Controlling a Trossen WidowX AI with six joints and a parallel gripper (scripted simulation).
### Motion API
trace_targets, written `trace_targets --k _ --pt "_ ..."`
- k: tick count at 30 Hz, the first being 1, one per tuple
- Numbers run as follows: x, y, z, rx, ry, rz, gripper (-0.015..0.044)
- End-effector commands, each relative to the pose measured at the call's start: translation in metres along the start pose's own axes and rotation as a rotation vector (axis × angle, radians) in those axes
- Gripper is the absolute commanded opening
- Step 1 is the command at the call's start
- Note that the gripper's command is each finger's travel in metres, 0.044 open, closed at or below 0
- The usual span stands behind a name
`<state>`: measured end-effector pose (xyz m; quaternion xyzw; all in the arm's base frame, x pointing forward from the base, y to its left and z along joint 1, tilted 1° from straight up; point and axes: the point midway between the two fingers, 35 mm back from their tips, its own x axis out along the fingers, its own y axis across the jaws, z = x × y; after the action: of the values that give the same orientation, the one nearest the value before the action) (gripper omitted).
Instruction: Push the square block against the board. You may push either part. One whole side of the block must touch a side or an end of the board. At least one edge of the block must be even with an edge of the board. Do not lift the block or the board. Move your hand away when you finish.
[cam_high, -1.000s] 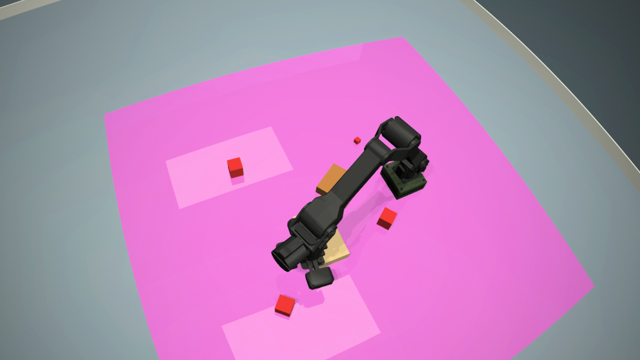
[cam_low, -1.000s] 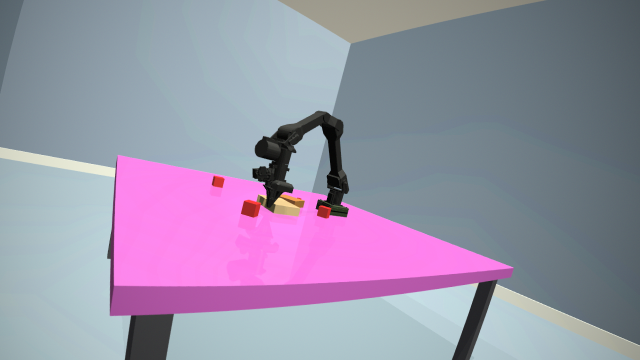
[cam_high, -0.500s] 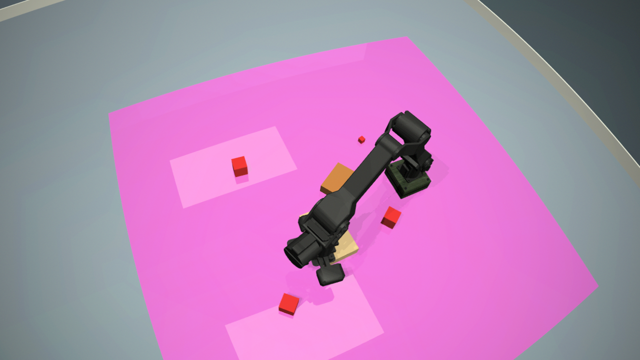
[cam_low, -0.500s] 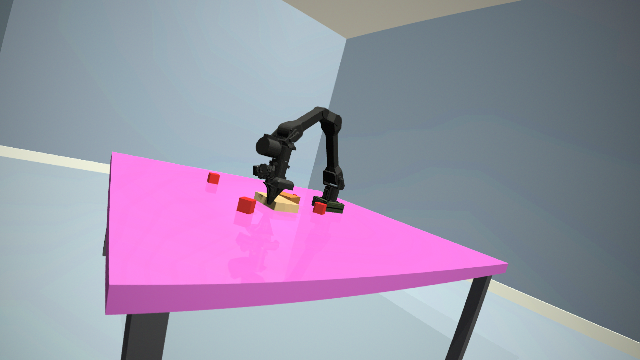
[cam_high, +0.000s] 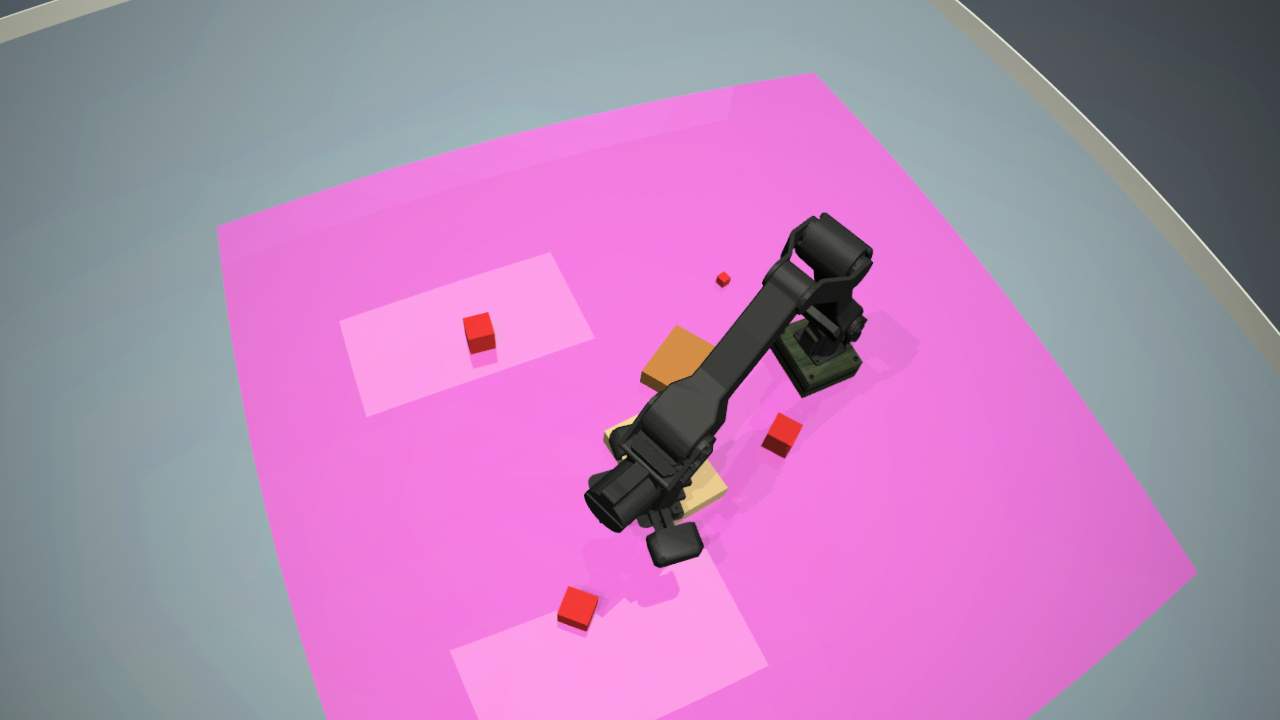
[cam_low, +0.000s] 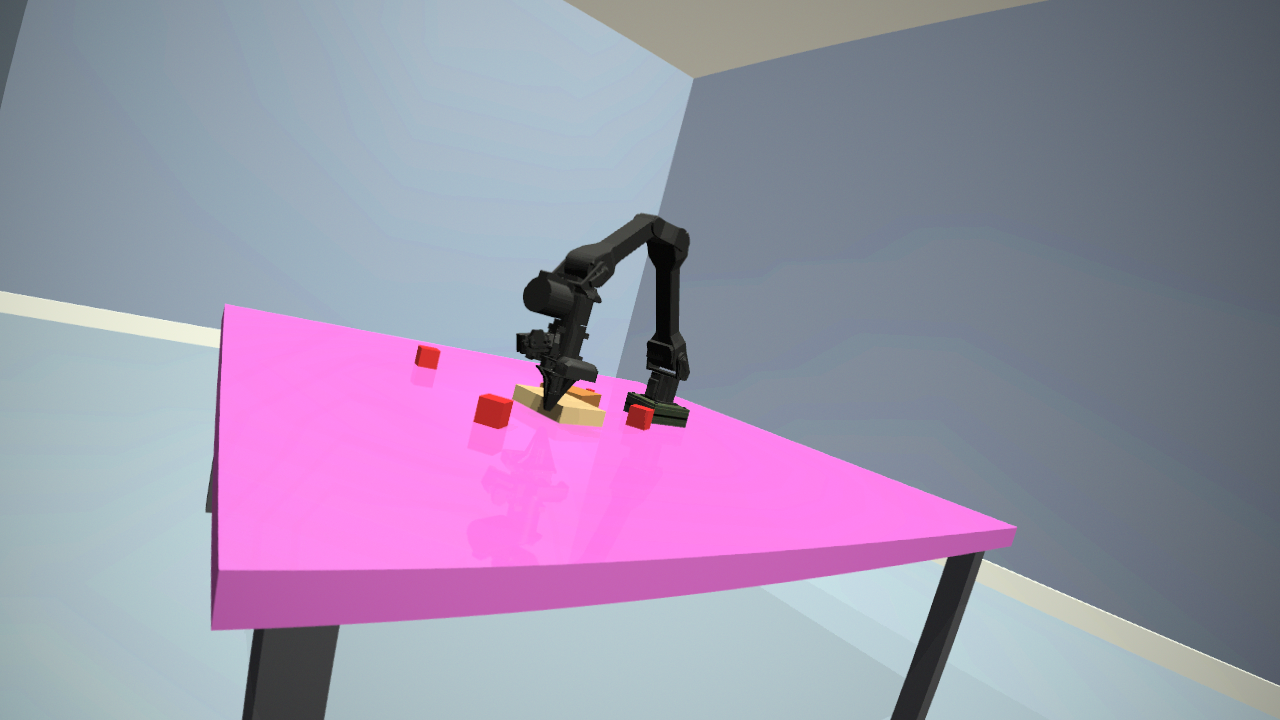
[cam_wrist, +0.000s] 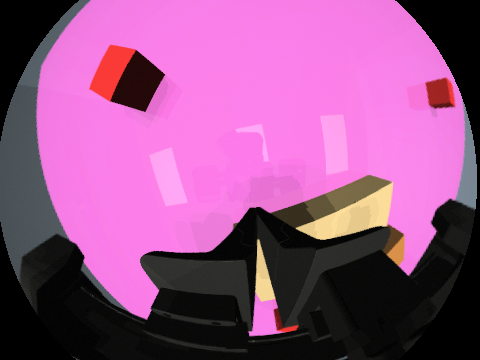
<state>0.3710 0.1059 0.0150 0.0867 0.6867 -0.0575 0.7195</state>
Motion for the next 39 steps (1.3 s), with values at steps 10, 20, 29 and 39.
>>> trace_targets --k 10,20,29,39 --pt "0.006 -0.005 -0.022 0.003 0.027 -0.011 0.0" --pt "0.006 -0.007 -0.034 0.004 0.027 -0.011 0.0" --pt "0.006 -0.009 -0.045 0.004 0.028 -0.011 0.0" --pt "0.005 -0.011 -0.052 0.004 0.029 -0.011 0.0"
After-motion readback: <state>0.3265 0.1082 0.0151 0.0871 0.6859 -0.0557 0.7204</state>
